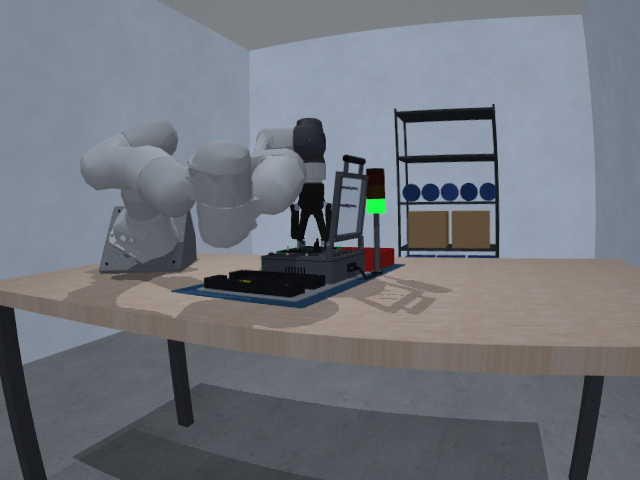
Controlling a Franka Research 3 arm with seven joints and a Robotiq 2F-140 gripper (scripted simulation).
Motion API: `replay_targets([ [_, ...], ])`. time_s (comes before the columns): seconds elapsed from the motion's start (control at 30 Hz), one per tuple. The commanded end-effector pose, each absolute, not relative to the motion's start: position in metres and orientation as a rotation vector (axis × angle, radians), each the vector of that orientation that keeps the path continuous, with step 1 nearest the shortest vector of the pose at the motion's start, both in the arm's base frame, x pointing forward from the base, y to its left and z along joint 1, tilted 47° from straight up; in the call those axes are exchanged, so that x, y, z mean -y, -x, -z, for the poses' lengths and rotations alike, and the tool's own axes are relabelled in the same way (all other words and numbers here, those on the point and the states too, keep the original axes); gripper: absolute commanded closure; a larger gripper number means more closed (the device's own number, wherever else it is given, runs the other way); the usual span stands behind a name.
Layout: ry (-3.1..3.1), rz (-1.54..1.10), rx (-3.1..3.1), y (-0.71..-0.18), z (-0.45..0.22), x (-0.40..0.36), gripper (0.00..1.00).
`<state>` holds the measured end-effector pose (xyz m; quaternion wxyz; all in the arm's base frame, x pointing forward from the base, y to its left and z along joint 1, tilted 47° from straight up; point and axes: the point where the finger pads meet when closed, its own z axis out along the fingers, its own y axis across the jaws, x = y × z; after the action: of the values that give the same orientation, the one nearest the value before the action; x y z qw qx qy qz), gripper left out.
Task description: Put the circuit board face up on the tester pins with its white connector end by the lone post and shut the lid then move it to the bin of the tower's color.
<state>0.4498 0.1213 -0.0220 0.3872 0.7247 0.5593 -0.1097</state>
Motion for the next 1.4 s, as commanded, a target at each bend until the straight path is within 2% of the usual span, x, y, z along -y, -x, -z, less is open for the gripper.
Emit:
replay_targets([
  [0.0,-1.841,0.278,-1.43,-0.4497,0.0229,-0.1217,0.54],
  [0.3,-1.841,0.278,-1.43,-0.4497,0.0229,-0.1217,0.54],
  [0.33,-1.841,0.278,-1.43,-0.4497,0.0229,-0.1217,0.42],
  [1.37,-1.841,0.278,-1.43,-0.4497,0.0229,-0.1217,0.42],
])
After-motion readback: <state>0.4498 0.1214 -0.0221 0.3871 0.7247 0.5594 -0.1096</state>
